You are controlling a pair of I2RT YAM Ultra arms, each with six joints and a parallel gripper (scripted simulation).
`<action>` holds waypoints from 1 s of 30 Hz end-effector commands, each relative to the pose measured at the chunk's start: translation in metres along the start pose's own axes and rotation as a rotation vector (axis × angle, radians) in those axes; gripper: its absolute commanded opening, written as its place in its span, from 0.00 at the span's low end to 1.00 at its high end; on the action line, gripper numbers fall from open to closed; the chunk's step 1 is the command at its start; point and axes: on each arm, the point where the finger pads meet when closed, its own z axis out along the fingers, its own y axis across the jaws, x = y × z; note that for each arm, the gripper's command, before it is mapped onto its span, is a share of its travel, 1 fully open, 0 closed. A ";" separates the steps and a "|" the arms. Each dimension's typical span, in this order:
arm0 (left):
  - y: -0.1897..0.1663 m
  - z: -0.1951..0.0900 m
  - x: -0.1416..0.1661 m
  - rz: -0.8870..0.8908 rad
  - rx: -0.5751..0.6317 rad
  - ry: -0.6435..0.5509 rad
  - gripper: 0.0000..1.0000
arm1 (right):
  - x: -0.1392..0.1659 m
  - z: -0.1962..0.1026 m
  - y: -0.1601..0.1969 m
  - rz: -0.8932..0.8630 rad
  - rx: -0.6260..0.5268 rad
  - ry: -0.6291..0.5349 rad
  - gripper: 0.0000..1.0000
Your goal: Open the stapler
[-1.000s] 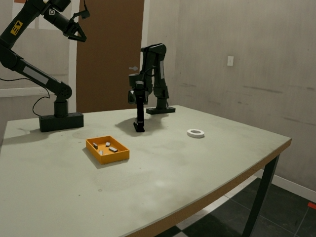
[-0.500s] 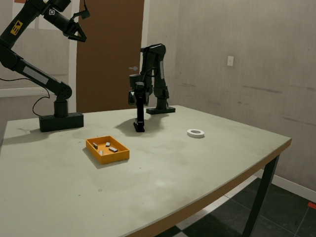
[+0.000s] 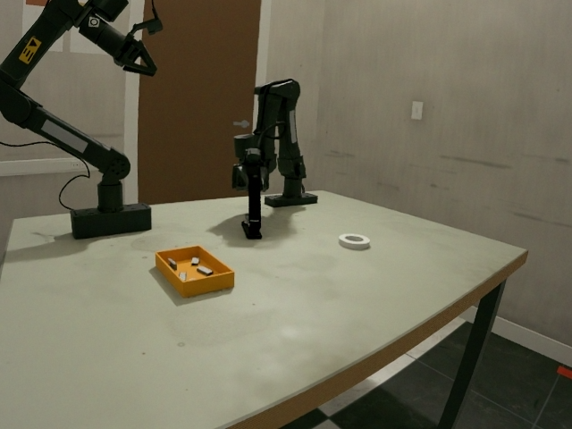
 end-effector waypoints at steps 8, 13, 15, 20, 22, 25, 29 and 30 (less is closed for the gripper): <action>-0.001 0.002 -0.003 -0.006 -0.004 -0.009 0.27 | -0.003 -0.003 0.000 0.001 -0.002 -0.009 0.57; -0.002 0.002 -0.003 -0.009 -0.001 -0.009 0.20 | -0.003 -0.003 0.000 0.001 -0.002 -0.009 0.57; 0.000 0.001 -0.004 -0.010 -0.009 -0.013 0.20 | -0.003 -0.003 0.000 0.001 -0.002 -0.009 0.57; -0.002 0.008 -0.011 -0.023 0.004 0.040 0.21 | -0.003 -0.003 0.000 0.001 -0.002 -0.009 0.57; -0.002 0.009 -0.012 -0.023 0.004 0.054 0.21 | -0.003 -0.003 0.000 0.001 -0.002 -0.009 0.57; -0.002 0.011 -0.013 -0.023 0.005 0.080 0.21 | -0.003 -0.003 0.000 0.001 -0.002 -0.009 0.57; -0.002 0.015 -0.016 -0.024 0.006 0.131 0.21 | -0.003 -0.003 0.000 0.001 -0.002 -0.009 0.57; -0.002 0.016 -0.017 -0.024 0.006 0.142 0.21 | -0.003 -0.003 0.000 0.001 -0.002 -0.009 0.57</action>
